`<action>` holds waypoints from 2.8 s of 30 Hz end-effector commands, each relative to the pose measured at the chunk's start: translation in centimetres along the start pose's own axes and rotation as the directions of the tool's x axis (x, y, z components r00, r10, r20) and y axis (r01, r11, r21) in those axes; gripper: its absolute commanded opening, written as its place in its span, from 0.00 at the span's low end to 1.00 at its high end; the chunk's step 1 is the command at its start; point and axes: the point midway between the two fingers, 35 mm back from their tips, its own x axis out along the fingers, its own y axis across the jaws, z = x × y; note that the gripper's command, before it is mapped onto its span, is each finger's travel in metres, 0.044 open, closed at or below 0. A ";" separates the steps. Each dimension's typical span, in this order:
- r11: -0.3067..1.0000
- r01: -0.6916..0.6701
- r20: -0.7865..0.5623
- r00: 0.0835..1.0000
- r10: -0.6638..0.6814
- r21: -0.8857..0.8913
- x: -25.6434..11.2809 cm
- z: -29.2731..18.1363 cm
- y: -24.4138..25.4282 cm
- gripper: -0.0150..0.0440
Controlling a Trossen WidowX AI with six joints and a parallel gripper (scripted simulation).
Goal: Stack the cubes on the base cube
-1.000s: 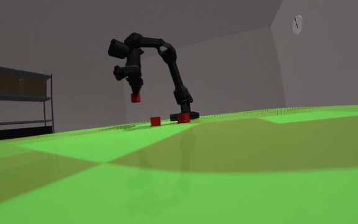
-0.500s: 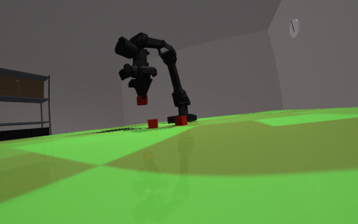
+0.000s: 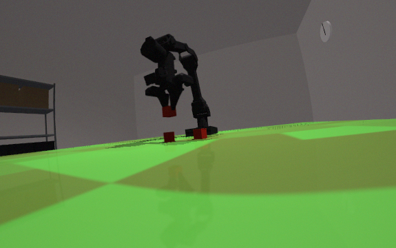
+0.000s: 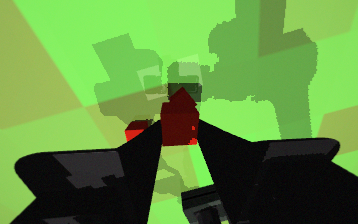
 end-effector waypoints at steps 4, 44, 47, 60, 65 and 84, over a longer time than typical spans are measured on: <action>0.983 -0.005 -0.004 1.000 0.005 -0.184 0.6 -1.1 2.2 0.43; 0.714 -0.013 -0.010 1.000 0.007 -0.700 2.4 -5.2 8.5 0.43; 0.713 -0.013 -0.010 1.000 0.007 -0.701 3.1 -5.2 8.5 0.43; 0.712 -0.013 -0.010 1.000 0.007 -0.702 4.8 -5.2 8.5 0.43; 0.712 -0.013 -0.010 1.000 0.007 -0.702 4.8 -5.2 8.5 0.43; 0.714 -0.013 -0.010 1.000 0.007 -0.700 5.0 -5.2 8.5 0.43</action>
